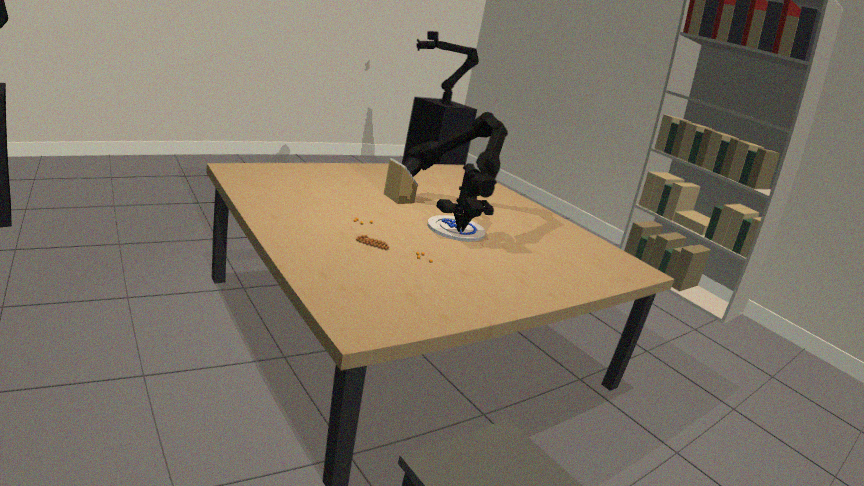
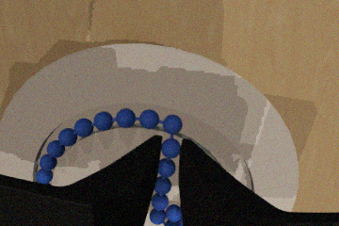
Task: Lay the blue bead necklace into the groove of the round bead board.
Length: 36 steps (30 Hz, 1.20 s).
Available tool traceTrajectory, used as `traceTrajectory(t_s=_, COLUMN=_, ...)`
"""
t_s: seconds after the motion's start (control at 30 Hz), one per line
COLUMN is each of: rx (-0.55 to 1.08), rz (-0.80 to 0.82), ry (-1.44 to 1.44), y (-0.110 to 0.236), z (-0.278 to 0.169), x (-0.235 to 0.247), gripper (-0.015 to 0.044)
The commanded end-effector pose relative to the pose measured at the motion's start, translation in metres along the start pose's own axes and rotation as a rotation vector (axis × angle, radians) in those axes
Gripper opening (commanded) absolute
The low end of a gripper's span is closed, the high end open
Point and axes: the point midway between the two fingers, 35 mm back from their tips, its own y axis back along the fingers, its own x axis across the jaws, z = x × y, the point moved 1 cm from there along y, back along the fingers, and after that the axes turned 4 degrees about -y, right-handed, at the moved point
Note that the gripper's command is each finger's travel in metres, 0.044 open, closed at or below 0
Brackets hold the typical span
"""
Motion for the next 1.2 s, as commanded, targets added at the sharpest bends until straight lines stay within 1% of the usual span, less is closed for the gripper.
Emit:
traceTrajectory(t_s=0.0, rx=-0.001, rz=0.000, ry=0.001, y=0.000, z=0.000, x=0.000, gripper=0.0000)
traceTrajectory(t_s=0.3, rx=-0.001, rz=0.000, ry=0.001, y=0.000, z=0.000, x=0.000, gripper=0.0000)
traceTrajectory(t_s=0.47, rx=0.002, rz=0.003, ry=-0.005, y=0.006, z=-0.001, x=0.000, gripper=0.0000)
traceTrajectory(t_s=0.8, rx=0.001, rz=0.002, ry=-0.004, y=0.006, z=0.009, x=-0.010, gripper=0.0000)
traceTrajectory(t_s=1.17, rx=0.001, rz=0.002, ry=-0.004, y=0.002, z=0.009, x=-0.011, gripper=0.0000)
